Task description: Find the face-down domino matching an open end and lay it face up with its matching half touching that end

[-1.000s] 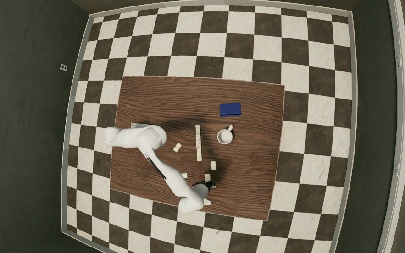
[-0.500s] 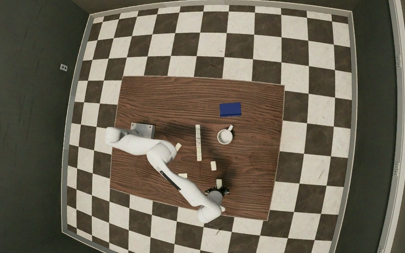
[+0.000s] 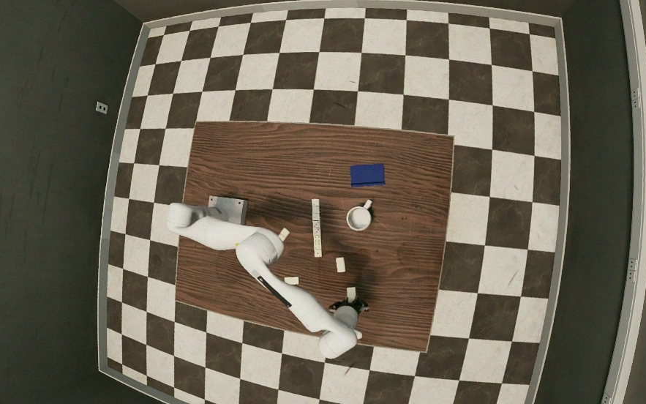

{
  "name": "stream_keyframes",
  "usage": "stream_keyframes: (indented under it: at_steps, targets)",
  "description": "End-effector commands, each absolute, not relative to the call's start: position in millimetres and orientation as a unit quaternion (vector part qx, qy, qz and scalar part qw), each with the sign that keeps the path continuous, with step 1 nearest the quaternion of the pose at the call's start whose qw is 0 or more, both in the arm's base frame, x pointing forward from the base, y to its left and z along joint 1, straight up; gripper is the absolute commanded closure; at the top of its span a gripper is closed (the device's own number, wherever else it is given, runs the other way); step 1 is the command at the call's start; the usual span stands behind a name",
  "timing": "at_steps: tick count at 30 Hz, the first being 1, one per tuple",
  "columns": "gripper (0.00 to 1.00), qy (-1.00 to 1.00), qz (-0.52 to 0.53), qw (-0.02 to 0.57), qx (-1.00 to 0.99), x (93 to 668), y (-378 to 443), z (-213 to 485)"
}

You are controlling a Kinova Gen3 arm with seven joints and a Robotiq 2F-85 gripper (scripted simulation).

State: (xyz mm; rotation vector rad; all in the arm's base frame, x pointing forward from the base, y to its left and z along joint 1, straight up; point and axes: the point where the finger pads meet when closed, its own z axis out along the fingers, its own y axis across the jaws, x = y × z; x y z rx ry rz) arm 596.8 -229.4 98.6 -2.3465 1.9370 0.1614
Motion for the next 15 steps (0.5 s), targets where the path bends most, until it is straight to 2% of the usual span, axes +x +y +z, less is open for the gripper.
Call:
stream_keyframes:
  at_steps: [1,15]
  targets:
    - [0.68,0.635,0.051,0.048,-0.77,597.2,-229.7,99.9]
    - [0.68,0.625,0.04,0.051,-0.778,598.0,-230.1,100.3]
